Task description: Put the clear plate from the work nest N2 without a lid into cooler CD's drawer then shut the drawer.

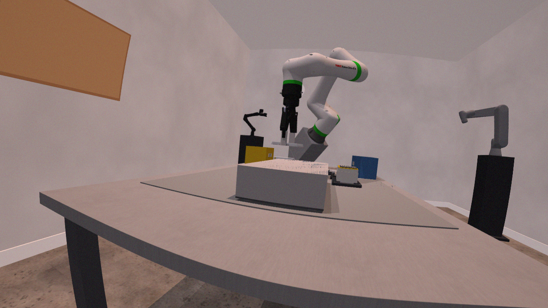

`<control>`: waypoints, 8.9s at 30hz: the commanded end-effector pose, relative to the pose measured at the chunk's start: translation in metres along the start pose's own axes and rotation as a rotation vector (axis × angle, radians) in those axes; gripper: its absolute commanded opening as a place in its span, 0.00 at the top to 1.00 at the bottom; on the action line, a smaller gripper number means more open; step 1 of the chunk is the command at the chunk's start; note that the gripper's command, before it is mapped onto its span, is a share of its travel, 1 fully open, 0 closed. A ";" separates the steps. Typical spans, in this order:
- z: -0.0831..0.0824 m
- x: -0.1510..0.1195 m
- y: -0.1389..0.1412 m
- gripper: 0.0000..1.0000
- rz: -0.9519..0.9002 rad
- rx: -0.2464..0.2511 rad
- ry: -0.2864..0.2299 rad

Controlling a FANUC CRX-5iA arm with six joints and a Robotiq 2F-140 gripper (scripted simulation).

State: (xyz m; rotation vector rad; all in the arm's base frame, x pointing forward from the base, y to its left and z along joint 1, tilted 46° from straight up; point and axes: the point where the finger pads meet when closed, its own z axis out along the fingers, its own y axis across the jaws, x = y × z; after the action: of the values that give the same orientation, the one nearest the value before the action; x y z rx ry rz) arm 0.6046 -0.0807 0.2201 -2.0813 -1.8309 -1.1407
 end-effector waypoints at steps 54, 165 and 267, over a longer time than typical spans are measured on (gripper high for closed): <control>0.000 0.083 -0.062 1.00 -0.217 -0.006 0.003; 0.110 0.083 -0.060 1.00 -0.217 -0.006 0.003; 0.125 0.083 -0.057 1.00 -0.217 -0.006 0.003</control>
State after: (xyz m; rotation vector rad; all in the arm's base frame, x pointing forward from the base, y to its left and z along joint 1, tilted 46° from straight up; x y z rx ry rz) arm 0.6049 0.0692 0.1629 -1.9187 -2.0966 -1.1974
